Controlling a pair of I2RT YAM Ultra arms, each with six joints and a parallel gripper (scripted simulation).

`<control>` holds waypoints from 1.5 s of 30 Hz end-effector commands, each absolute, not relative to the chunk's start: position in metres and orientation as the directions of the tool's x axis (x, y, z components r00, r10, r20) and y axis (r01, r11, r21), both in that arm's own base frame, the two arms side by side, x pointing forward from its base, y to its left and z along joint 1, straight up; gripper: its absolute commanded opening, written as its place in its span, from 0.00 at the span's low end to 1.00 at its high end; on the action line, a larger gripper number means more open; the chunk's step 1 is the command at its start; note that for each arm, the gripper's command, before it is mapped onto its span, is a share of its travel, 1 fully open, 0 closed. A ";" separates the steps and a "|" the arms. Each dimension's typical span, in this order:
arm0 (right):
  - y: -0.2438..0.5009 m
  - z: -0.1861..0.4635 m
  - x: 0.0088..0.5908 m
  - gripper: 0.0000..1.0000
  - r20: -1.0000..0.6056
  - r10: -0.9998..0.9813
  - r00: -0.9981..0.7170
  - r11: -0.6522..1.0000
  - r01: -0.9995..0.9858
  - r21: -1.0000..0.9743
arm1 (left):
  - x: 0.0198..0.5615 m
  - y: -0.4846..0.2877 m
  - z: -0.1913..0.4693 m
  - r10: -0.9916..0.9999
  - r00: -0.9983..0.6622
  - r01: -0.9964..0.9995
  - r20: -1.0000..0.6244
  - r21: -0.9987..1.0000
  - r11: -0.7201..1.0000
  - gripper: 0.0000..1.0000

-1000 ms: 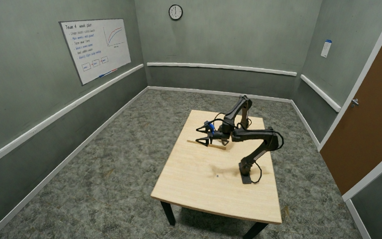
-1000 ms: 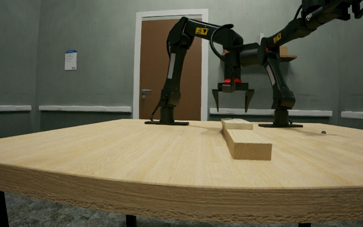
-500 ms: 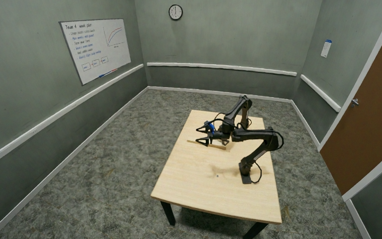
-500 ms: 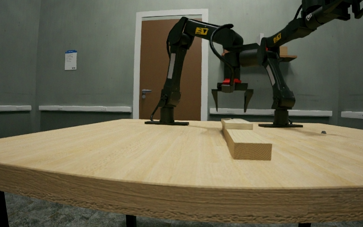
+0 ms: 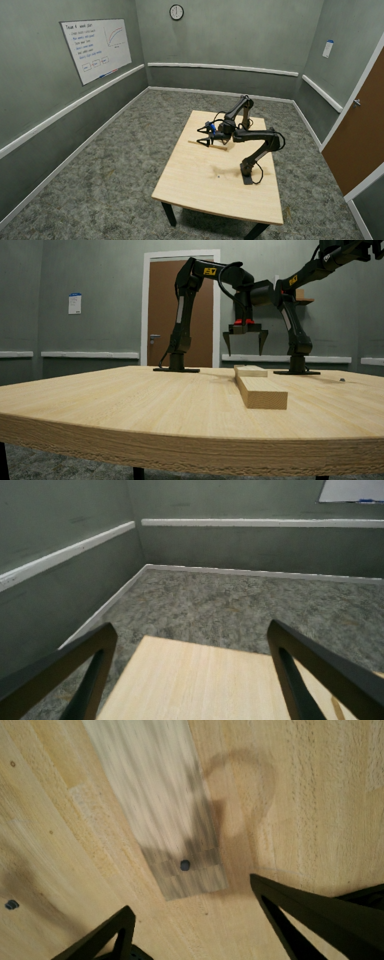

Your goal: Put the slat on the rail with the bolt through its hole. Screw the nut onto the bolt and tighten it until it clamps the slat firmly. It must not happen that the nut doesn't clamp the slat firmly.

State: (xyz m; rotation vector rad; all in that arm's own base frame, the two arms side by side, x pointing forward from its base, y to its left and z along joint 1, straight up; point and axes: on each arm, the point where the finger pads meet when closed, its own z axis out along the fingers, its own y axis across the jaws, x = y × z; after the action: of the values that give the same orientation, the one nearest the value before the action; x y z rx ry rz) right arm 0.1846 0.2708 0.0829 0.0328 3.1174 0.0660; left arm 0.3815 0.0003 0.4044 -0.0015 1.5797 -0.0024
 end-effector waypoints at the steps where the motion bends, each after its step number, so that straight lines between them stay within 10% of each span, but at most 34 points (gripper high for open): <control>1: 0.273 0.106 0.220 1.00 -0.136 0.023 -0.990 0.987 0.001 0.159 | 0.381 0.001 0.412 0.000 0.012 0.000 -1.000 0.000 1.000 1.00; 45: 0.118 0.301 0.395 1.00 -0.875 0.164 -0.455 0.952 -0.160 0.261 | 0.381 0.001 0.412 0.000 0.012 0.000 -1.000 0.000 1.000 1.00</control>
State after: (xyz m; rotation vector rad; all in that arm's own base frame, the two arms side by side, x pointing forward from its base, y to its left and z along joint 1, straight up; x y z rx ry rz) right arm 0.3878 0.1248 0.2766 0.0488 2.1218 0.3857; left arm 0.3815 0.0003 0.4044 -0.0015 1.5797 -0.0024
